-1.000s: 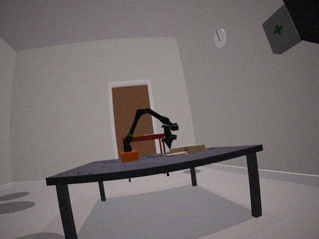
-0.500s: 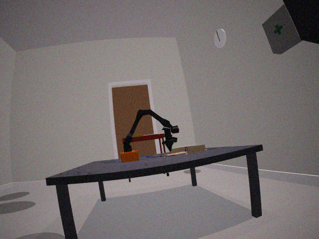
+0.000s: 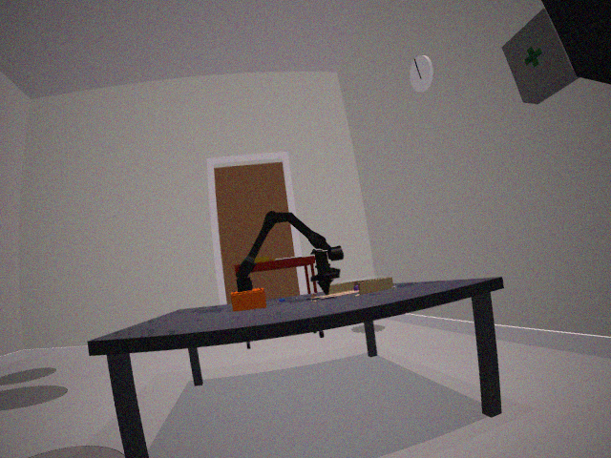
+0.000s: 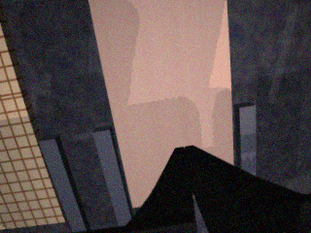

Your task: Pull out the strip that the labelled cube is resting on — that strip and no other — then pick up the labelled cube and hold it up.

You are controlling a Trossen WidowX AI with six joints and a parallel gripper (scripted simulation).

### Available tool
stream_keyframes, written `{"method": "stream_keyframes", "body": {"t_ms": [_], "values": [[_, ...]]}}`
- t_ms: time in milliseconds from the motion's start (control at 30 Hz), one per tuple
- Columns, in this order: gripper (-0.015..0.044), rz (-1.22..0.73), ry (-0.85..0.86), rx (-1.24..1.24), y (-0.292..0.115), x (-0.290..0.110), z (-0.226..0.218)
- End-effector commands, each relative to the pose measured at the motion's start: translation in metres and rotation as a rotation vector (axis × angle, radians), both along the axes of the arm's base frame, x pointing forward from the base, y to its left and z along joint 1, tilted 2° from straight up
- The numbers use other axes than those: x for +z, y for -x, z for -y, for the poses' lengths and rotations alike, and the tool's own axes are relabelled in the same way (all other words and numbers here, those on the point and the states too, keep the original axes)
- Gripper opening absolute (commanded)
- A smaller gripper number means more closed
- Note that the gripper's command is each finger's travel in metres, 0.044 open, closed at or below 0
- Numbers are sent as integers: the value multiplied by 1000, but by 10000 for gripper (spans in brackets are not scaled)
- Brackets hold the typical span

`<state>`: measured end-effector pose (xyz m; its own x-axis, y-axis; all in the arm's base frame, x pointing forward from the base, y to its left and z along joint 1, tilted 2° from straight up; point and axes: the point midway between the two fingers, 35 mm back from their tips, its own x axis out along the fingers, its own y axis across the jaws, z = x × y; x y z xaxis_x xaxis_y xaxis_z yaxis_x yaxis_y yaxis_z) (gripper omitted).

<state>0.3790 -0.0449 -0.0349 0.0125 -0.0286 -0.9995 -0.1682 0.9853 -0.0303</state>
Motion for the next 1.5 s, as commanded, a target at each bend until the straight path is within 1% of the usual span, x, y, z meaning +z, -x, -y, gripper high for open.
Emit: {"method": "stream_keyframes", "body": {"t_ms": [0,1467], "values": [[0,-11,-5,-1,3,-8,-1],[0,-11,-5,-1,3,-11,-1]]}}
